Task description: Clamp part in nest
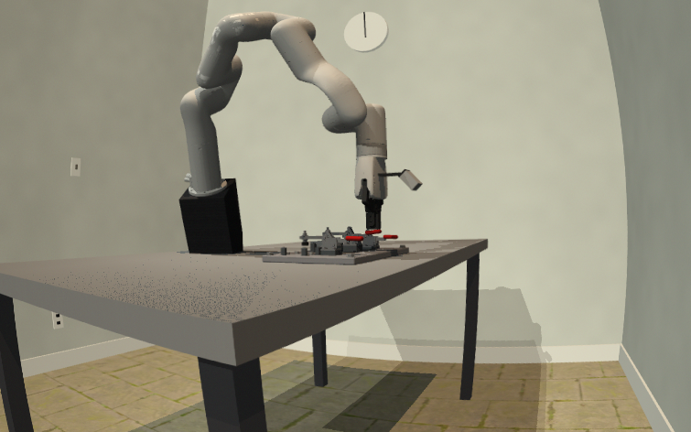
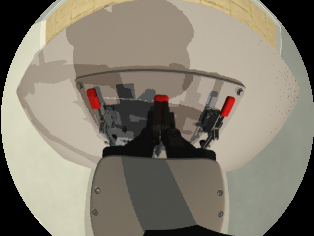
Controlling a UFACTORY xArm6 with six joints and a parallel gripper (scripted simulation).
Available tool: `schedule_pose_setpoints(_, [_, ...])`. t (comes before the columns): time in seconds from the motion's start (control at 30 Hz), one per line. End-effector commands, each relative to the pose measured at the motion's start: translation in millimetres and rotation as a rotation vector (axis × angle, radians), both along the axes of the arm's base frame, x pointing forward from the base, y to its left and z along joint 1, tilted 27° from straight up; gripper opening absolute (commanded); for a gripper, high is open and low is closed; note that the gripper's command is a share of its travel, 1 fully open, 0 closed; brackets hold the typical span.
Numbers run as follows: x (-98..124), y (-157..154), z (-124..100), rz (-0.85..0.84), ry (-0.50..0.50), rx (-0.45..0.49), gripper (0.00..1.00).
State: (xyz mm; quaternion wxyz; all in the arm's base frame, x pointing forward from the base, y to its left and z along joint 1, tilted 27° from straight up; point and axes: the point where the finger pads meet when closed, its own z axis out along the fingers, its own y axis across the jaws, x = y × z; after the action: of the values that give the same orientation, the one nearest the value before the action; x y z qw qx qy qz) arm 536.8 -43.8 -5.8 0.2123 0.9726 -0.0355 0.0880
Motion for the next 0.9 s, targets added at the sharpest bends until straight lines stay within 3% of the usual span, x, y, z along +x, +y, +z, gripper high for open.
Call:
schedule_pose_setpoints(0.0, [1.6, 0.1, 0.3, 0.001, -0.004, 0.0, 0.0])
schedule_pose_setpoints(0.87, [1.9, -0.9, -1.9, 0.001, -0.004, 0.0, 0.0])
